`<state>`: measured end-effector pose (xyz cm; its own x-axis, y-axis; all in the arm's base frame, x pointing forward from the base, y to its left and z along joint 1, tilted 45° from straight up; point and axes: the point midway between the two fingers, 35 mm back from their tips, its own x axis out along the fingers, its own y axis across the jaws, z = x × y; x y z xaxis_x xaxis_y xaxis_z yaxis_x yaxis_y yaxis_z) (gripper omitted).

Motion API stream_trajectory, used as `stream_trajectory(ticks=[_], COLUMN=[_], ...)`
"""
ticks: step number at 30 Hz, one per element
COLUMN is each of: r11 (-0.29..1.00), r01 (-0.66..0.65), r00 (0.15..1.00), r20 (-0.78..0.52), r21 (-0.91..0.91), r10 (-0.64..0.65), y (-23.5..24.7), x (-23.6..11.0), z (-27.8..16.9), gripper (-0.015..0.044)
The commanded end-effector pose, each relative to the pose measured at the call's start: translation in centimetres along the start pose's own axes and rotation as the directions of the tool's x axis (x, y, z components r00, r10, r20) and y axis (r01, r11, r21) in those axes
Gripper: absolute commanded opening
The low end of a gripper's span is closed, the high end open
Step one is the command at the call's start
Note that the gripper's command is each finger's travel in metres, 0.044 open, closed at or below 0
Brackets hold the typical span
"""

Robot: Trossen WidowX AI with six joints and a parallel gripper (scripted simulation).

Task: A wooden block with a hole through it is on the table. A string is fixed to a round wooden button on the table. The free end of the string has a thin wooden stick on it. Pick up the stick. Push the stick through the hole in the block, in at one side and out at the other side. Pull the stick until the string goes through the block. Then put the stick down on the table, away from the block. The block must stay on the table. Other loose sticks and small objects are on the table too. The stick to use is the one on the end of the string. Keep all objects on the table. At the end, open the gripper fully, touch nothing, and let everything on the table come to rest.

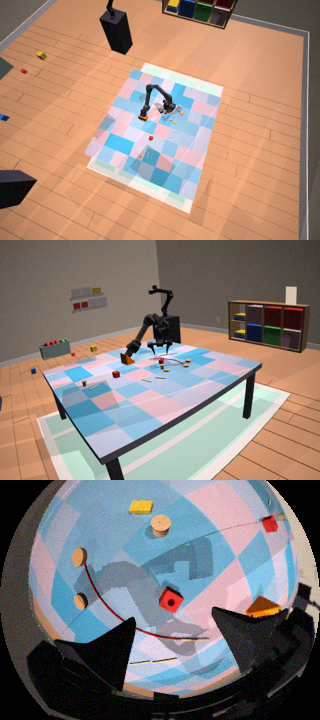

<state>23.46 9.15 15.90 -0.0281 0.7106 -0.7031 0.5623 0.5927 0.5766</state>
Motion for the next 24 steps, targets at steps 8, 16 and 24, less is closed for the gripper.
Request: stream_trajectory(ticks=[8,16,24], r11=[0.809,0.809,0.809], r01=[0.009,0.009,0.009], r00=[1.000,1.000,1.000], r20=[-0.002,-0.002,-0.002], r21=[0.587,0.587,0.587], r10=[-0.010,-0.010,-0.010], y=[-0.13,-0.13,-0.13], x=[-0.30,-0.30,-0.30], z=[-0.04,-0.04,-0.04], gripper=[0.0440,0.0440,0.0235])
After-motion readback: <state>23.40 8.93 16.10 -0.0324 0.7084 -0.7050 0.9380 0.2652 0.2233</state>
